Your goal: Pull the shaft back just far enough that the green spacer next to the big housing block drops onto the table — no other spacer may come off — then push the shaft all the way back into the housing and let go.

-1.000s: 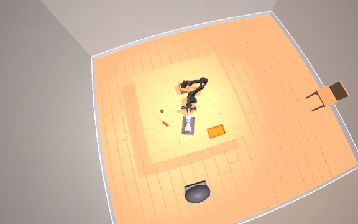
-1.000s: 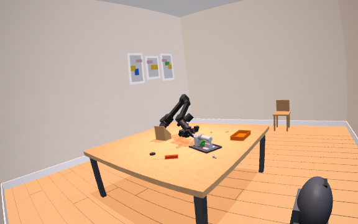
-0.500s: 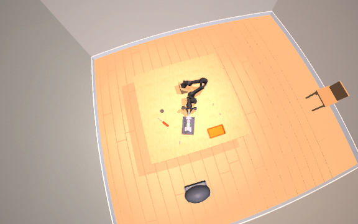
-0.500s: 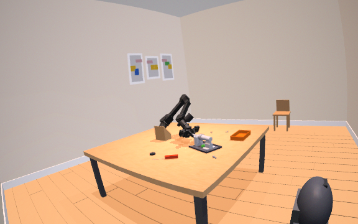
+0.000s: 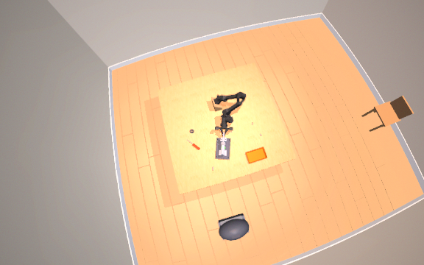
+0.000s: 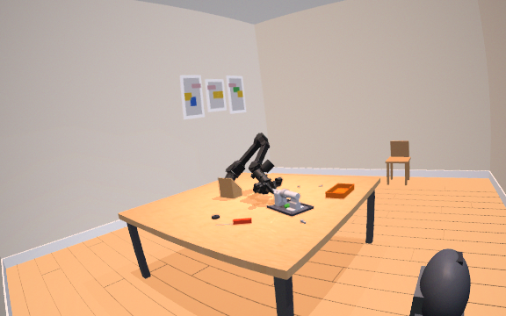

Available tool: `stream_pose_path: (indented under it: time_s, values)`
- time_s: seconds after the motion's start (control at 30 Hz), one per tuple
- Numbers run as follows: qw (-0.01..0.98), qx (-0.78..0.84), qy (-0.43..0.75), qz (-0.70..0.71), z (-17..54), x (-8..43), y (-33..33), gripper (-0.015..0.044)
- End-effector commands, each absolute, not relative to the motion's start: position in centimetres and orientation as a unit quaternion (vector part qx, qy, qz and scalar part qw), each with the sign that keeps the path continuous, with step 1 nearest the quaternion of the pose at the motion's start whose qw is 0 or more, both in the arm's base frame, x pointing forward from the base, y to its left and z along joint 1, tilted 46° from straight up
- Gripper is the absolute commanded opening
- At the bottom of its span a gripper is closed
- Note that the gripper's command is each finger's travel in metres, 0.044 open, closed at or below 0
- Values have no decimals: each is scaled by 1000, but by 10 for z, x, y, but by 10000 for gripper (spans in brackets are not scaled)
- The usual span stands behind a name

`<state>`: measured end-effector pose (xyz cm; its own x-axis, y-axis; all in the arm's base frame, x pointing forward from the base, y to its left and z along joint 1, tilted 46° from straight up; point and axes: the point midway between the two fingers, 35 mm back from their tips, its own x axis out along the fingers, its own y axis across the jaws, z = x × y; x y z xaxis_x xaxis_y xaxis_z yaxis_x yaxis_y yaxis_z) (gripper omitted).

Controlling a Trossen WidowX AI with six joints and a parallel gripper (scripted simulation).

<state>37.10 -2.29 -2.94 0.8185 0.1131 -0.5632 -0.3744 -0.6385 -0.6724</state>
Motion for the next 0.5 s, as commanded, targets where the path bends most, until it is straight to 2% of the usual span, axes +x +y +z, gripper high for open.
stream_pose_path:
  time_s: [0.0,0.47]
  values:
    - [417,-858,77,290,-30,374,-24,0]
    - [417,-858,77,290,-30,378,-25,0]
